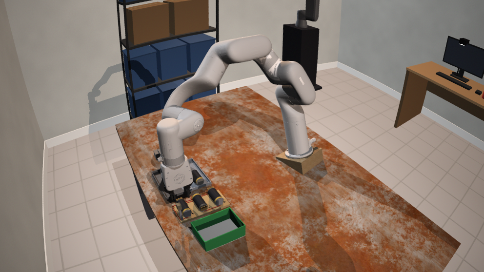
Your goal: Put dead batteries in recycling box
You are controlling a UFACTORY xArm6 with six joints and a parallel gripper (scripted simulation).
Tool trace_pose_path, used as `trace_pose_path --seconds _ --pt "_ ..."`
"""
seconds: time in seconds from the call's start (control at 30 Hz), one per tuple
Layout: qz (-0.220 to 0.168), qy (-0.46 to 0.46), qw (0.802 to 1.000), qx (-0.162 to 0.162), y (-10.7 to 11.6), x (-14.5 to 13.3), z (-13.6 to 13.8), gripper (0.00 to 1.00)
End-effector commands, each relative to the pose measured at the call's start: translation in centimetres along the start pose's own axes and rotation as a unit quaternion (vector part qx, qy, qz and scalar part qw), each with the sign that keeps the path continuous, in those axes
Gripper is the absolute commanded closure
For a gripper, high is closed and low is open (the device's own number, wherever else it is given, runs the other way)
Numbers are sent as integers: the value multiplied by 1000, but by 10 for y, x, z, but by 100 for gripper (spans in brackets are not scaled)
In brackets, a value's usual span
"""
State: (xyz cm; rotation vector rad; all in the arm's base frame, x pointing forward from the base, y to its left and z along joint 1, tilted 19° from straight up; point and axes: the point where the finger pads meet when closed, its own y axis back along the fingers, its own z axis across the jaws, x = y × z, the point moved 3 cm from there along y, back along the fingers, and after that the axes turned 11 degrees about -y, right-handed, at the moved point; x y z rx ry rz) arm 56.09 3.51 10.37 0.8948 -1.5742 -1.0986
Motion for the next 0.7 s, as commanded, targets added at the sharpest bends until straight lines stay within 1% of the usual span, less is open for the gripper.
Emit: trace_pose_path --seconds 0.0,0.1,0.17,0.37,0.67 --pt "-1 0 1000 2 27 0 -1 49" --pt "-1 0 1000 2 39 0 -1 49" --pt "-1 0 1000 2 39 0 -1 49" --pt "-1 0 1000 2 55 0 -1 49" --pt "-1 0 1000 2 59 0 -1 49"
